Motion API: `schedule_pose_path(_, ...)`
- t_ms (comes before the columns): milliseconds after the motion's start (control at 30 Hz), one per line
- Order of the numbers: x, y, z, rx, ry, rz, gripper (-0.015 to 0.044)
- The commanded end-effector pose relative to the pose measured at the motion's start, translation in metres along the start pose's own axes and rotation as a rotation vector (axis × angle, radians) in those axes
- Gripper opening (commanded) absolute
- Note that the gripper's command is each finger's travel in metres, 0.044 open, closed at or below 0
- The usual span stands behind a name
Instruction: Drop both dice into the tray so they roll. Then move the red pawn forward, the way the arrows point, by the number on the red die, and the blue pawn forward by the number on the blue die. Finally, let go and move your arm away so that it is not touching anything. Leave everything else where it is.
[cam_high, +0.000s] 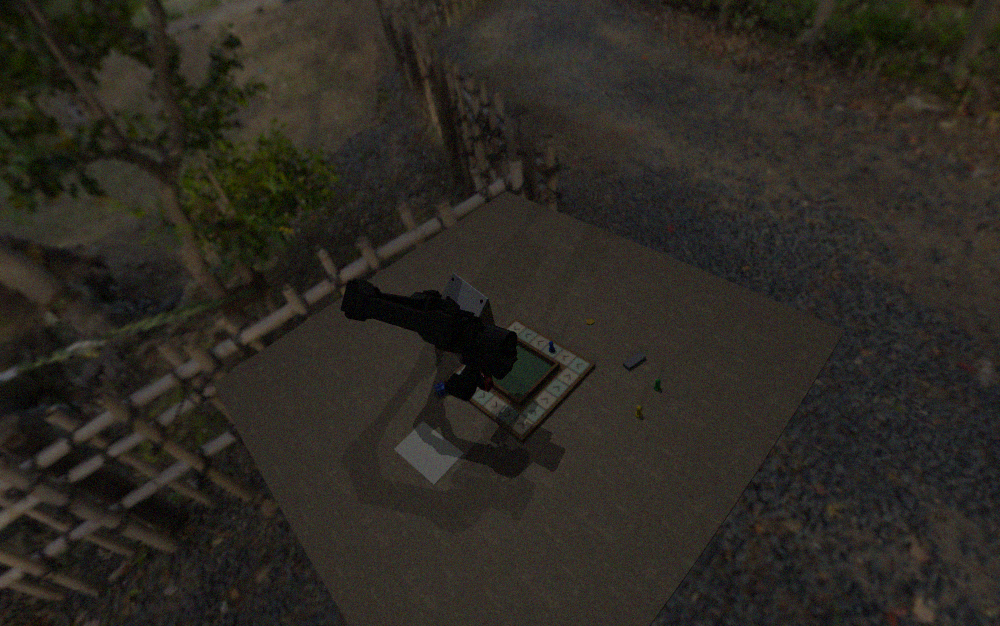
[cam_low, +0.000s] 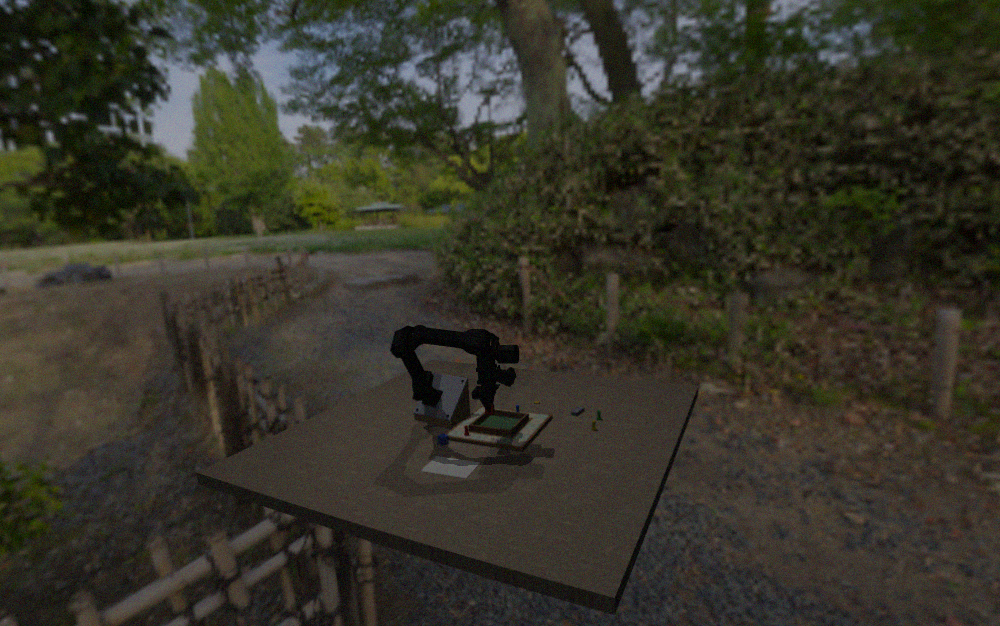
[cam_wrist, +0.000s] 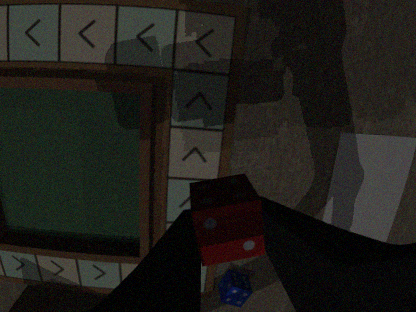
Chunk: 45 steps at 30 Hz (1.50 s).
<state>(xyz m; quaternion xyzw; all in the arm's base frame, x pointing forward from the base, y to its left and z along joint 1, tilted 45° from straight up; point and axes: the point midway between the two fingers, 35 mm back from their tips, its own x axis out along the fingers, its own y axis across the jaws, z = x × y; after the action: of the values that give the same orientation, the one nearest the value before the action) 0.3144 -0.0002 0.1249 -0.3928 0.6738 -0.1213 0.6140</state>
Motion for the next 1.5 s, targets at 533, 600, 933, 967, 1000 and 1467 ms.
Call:
schedule_pose_path(533, 0.016, 0.074, 0.009, -0.724, 0.01, 0.004, 0.0)
schedule_pose_path(600, 0.018, 0.081, 0.009, -0.793, 0.011, 0.004, 0.0)
schedule_pose_path(933, 0.026, 0.113, 0.005, -1.136, 0.019, 0.001, 0.0)
schedule_pose_path(967, 0.026, 0.116, 0.005, -1.17, 0.02, 0.001, 0.0)
schedule_pose_path(1000, 0.027, 0.119, 0.004, -1.205, 0.021, 0.001, 0.0)
schedule_pose_path(1467, 0.032, 0.127, 0.001, -1.288, -0.001, 0.047, 0.0)
